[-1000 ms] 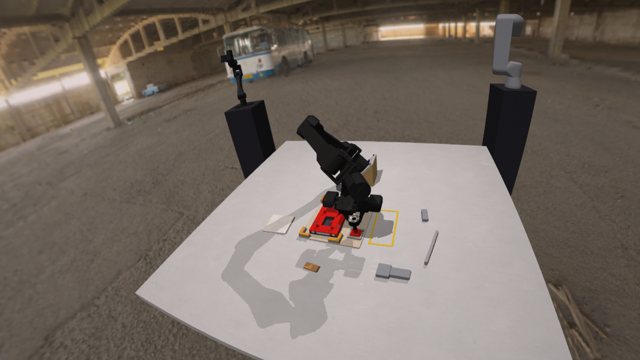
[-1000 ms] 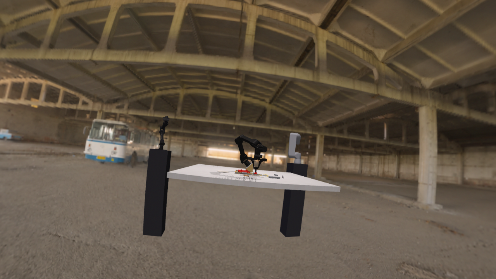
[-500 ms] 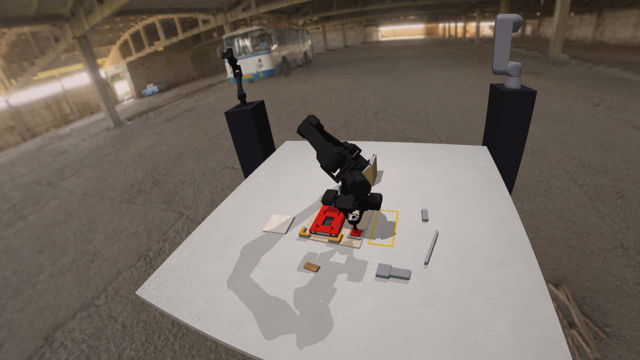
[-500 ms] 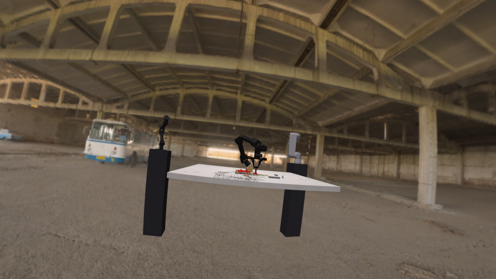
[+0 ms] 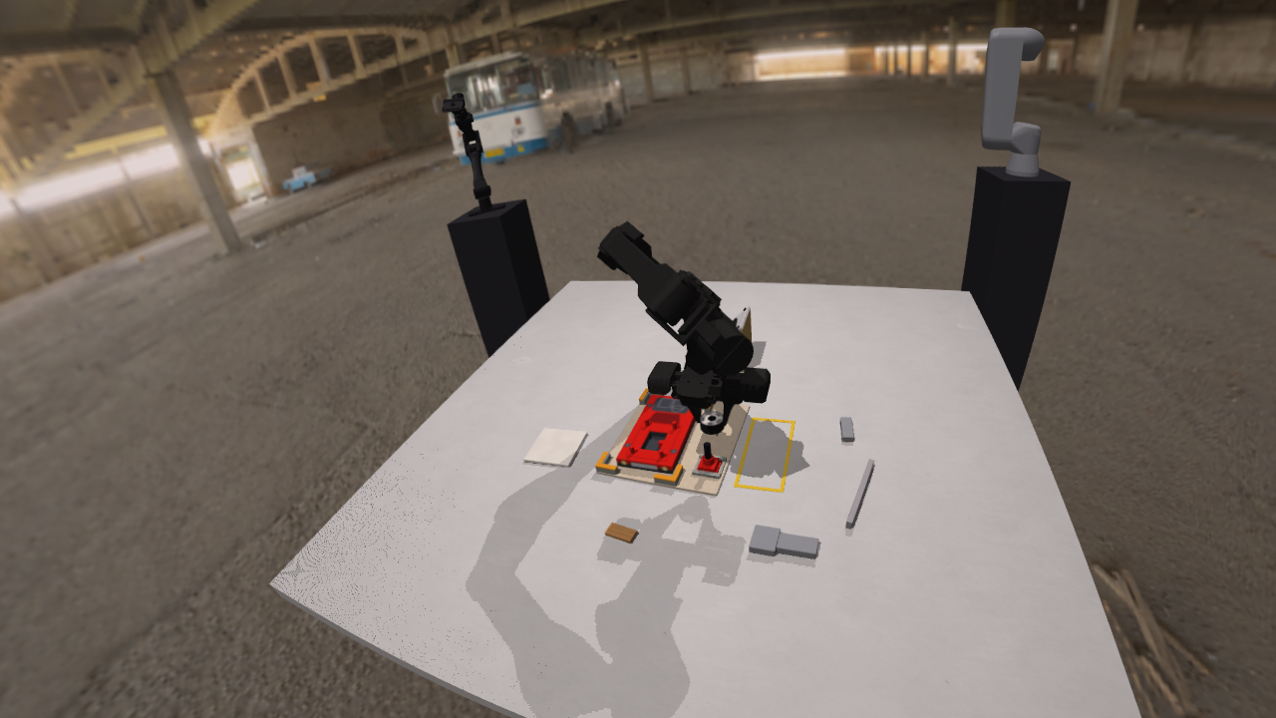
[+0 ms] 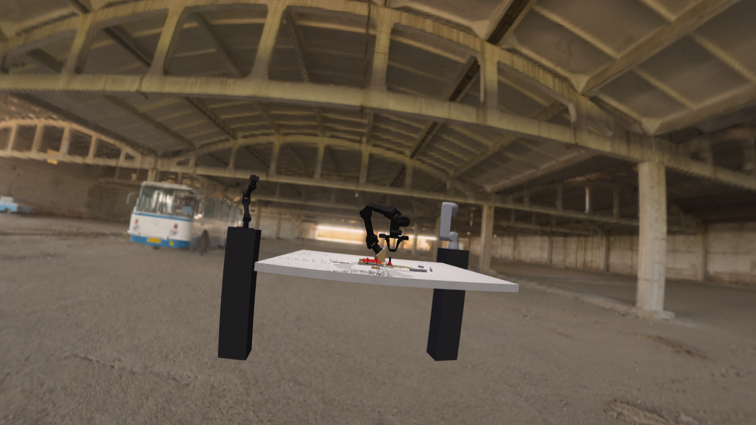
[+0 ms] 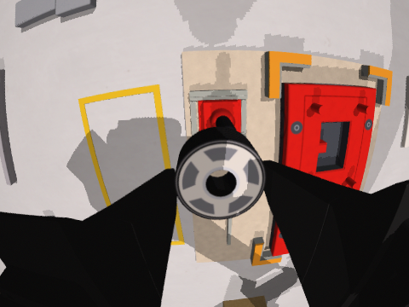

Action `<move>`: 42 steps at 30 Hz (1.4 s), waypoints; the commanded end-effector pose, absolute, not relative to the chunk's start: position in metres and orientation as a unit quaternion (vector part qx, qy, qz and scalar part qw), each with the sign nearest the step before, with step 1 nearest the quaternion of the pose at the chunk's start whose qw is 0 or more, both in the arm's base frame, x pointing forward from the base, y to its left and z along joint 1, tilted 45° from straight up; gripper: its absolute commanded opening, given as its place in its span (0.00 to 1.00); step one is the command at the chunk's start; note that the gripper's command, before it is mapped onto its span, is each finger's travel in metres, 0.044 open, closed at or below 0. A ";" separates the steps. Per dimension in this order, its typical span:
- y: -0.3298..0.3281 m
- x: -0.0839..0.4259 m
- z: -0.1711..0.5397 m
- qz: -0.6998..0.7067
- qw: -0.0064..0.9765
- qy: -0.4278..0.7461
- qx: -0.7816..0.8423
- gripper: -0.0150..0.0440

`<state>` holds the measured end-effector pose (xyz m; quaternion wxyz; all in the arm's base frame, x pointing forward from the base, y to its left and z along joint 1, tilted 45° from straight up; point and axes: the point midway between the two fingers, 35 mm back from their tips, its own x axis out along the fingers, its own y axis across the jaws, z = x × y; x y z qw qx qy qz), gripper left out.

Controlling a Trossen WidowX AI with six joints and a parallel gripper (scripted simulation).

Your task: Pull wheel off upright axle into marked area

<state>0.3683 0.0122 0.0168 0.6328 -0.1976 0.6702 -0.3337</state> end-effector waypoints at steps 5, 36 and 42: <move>0.054 0.350 -0.012 -0.327 0.634 0.672 -0.198 0.25; 0.034 0.321 -0.094 -0.329 0.633 0.672 -0.198 0.25; 0.014 0.315 -0.113 -0.331 0.633 0.671 -0.199 0.25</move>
